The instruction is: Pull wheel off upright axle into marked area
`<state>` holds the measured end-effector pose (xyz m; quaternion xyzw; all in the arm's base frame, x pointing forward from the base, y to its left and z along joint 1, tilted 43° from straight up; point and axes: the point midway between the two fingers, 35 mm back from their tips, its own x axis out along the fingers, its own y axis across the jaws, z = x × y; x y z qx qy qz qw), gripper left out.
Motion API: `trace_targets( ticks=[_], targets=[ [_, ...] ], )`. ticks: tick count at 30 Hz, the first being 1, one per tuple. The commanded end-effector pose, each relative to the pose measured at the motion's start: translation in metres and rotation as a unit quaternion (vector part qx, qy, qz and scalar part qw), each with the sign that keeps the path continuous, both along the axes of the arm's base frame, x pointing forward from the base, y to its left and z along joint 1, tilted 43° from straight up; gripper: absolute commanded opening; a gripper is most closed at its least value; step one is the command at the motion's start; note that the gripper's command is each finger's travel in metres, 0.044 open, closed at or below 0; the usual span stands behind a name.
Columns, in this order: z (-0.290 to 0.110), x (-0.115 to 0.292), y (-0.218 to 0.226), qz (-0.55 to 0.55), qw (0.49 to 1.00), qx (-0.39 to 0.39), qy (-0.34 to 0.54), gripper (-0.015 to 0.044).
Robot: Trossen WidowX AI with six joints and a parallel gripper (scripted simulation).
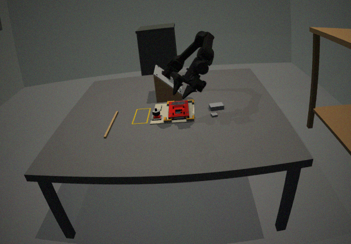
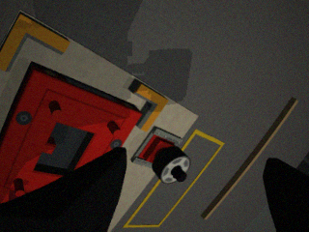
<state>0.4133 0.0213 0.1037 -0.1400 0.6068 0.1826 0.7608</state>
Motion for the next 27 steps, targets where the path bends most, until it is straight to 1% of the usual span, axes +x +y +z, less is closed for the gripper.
trace_targets(
  ticks=[1,4,7,9,11,21,24,27],
  targets=[
    [-0.031,-0.010,-0.021,-0.039,0.996,0.056,0.053,0.0300],
    [-0.062,-0.022,-0.042,-0.084,0.983,0.130,0.103,0.0300],
    [-0.092,-0.038,-0.063,-0.140,0.954,0.222,0.147,0.0300],
    [-0.106,-0.047,-0.075,-0.176,0.928,0.285,0.165,0.0300],
    [-0.112,-0.052,-0.082,-0.198,0.909,0.325,0.172,0.0300],
    [-0.119,-0.061,-0.088,-0.201,0.906,0.330,0.172,0.0300],
    [-0.125,-0.059,-0.082,-0.201,0.906,0.329,0.172,0.0300],
    [-0.141,-0.056,-0.068,-0.201,0.906,0.329,0.172,0.0300]
  ],
)
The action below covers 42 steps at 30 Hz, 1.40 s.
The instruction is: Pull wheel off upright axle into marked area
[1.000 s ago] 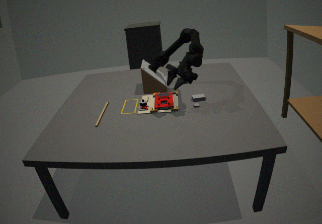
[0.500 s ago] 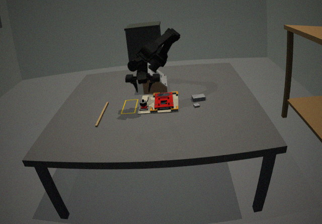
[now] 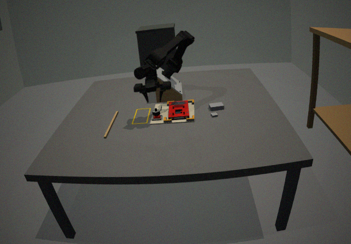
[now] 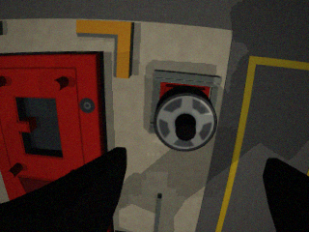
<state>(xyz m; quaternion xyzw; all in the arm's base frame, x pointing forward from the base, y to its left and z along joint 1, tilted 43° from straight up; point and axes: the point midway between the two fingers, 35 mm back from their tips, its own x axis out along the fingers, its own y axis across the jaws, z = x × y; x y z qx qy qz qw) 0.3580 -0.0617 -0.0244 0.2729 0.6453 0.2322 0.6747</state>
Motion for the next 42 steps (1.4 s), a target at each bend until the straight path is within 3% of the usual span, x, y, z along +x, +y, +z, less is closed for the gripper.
trace_targets(
  ticks=[1,8,12,20,26,42],
  targets=[
    [-0.020,0.000,0.021,0.003,1.000,0.007,0.006,0.0300],
    [-0.045,0.000,0.046,0.003,1.000,0.009,0.006,0.0300],
    [-0.042,0.000,0.045,0.010,1.000,0.006,0.008,0.0195],
    [-0.042,0.000,0.045,0.010,1.000,0.006,0.008,0.0142],
    [-0.041,0.000,0.044,0.010,1.000,0.006,0.008,0.0000],
    [-0.037,0.000,0.040,0.009,1.000,0.006,0.008,0.0000]
  ],
)
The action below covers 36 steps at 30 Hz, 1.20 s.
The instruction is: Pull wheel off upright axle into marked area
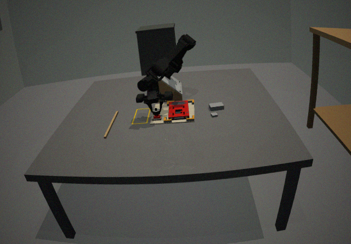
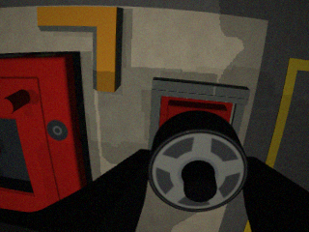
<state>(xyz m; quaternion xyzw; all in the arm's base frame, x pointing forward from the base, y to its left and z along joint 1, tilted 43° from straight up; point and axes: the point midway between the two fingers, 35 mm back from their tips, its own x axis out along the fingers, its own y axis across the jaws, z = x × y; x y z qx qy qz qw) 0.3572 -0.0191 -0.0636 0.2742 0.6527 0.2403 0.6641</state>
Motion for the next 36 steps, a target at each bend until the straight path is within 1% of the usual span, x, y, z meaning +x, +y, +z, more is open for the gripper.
trace_targets(
  ticks=[1,36],
  targets=[
    [0.0021,0.0011,-0.0028,-0.001,1.000,-0.001,-0.002,0.0000],
    [0.0104,0.0007,-0.0108,-0.003,1.000,-0.001,-0.003,0.0000]
  ],
)
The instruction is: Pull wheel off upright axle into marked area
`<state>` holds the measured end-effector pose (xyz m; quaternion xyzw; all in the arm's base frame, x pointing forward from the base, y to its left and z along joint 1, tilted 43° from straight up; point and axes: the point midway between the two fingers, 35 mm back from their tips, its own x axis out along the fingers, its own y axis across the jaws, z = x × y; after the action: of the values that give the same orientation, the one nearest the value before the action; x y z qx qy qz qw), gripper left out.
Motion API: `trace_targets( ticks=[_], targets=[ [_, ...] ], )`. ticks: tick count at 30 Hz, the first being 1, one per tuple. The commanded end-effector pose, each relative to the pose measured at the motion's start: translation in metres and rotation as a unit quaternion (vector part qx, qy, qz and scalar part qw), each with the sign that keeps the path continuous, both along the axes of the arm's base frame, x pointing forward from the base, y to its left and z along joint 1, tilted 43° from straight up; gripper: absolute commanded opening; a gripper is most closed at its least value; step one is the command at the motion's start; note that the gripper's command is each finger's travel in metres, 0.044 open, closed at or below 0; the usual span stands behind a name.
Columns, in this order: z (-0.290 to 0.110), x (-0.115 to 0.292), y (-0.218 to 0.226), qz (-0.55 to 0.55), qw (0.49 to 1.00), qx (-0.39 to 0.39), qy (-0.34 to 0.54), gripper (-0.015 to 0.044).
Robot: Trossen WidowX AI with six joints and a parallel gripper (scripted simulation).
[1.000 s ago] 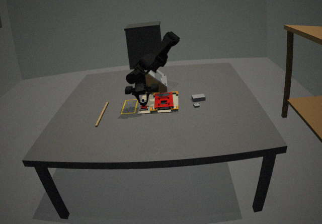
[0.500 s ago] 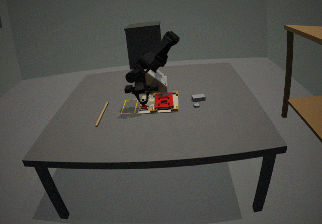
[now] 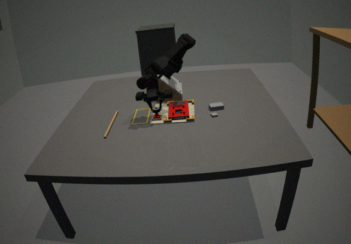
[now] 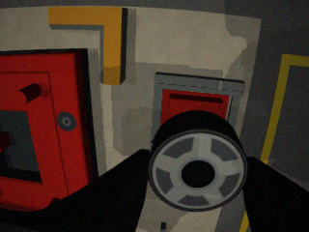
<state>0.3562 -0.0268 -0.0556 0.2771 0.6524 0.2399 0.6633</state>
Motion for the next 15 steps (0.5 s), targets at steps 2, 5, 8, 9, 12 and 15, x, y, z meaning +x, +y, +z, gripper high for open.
trace_targets(
  ticks=[2,5,8,9,12,15],
  targets=[
    [0.0028,0.0017,-0.0036,-0.001,1.000,-0.003,-0.004,0.0000],
    [0.0036,0.0016,-0.0043,-0.001,1.000,-0.003,-0.004,0.0000],
    [0.0043,0.0016,-0.0050,-0.001,1.000,-0.003,-0.004,0.0000],
    [0.0045,0.0015,-0.0052,-0.001,1.000,-0.003,-0.004,0.0000],
    [0.0053,0.0015,-0.0059,-0.001,1.000,-0.003,-0.004,0.0000],
    [0.0060,0.0014,-0.0066,-0.001,1.000,-0.002,-0.004,0.0000]
  ],
)
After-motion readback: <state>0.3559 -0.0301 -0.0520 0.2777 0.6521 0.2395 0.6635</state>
